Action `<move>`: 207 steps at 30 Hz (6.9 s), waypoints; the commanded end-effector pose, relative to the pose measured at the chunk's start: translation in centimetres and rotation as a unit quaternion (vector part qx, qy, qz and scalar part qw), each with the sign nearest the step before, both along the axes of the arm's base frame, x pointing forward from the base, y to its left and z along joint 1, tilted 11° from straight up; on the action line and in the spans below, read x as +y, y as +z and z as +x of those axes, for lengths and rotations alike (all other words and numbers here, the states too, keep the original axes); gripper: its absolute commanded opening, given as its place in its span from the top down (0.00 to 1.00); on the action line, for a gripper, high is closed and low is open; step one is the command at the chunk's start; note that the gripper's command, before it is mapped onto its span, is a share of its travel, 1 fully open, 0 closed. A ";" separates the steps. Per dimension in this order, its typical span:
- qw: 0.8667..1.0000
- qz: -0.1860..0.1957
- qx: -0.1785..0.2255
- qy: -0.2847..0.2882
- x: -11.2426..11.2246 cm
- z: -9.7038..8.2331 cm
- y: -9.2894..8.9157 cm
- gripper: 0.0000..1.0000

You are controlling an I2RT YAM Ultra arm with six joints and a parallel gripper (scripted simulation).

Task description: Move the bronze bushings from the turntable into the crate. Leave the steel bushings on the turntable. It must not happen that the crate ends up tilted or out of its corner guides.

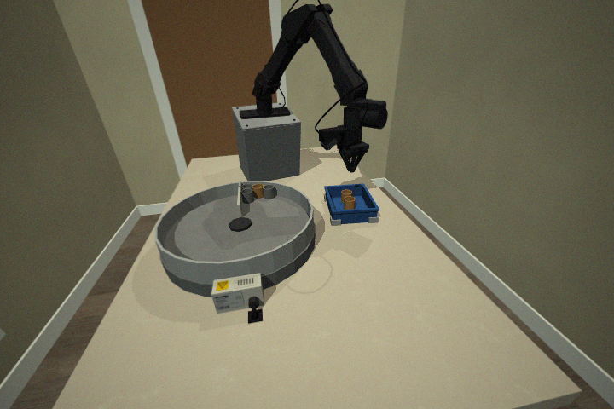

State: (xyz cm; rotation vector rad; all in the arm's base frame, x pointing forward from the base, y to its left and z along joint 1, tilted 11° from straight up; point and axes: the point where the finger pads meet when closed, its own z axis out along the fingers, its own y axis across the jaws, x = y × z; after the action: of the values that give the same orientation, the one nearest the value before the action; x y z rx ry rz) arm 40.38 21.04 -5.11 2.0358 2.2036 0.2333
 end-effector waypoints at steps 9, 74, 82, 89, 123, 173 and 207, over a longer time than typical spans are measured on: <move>1.000 -0.010 0.006 0.002 -0.1 -1.0 0.3 0.86; 1.000 0.008 -0.006 -0.025 -8.2 -1.8 0.2 0.87; 0.999 0.011 -0.006 -0.052 -16.7 -3.7 -0.5 0.87; 0.998 0.013 -0.006 -0.067 -21.5 -4.8 -0.8 0.87; 0.995 0.011 -0.003 -0.096 -31.0 -6.1 -1.3 0.87; 0.995 0.012 -0.003 -0.099 -31.4 -6.0 -1.3 0.87; 0.995 0.010 -0.005 -0.097 -31.5 -5.9 -1.3 0.87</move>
State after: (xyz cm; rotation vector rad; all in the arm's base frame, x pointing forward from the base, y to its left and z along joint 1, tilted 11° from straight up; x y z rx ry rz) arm 33.51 -9.69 -7.10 2.2539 2.0057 0.2354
